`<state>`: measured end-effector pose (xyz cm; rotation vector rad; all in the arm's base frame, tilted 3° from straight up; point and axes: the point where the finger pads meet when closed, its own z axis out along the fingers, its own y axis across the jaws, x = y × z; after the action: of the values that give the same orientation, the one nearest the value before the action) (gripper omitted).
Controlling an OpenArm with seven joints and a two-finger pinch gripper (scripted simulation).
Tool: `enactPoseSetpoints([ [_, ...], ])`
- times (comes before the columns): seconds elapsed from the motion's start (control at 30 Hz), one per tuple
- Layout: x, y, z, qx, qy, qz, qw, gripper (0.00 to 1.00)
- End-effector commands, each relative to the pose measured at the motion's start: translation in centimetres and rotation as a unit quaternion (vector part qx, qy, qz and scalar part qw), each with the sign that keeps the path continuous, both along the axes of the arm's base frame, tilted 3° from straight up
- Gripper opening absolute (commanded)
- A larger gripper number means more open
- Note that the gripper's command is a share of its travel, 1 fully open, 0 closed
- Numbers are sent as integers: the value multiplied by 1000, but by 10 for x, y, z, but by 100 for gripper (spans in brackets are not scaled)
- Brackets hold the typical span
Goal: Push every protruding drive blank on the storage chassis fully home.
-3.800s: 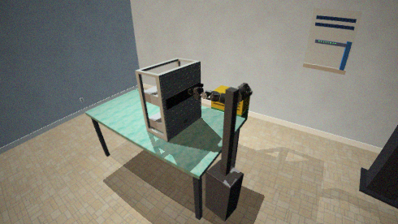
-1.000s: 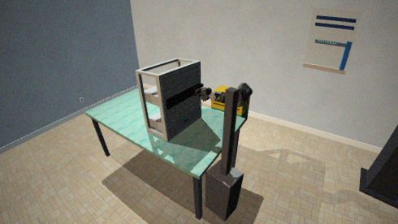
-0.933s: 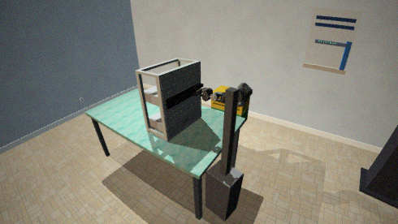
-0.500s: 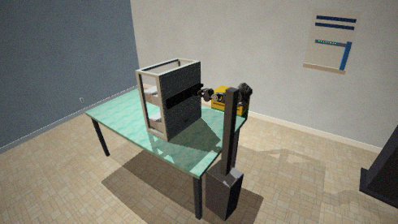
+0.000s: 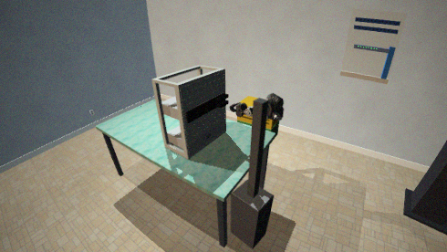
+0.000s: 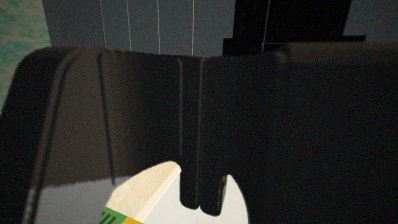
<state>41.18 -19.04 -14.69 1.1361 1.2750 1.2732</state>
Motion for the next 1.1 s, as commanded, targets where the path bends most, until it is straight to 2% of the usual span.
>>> enactPoseSetpoints([
  [0.0,0,3,6,5,-15,14,1000,0],
  [0.2,1,-10,-2,6,-16,15,1000,0],
  [0.4,2,-11,-2,6,-15,14,1000,0],
  [0.6,11,-10,-2,6,-15,14,1000,0],
  [0.9,52,-5,0,6,-15,15,1000,0],
  [1.07,65,-3,0,6,-14,15,1000,0],
])
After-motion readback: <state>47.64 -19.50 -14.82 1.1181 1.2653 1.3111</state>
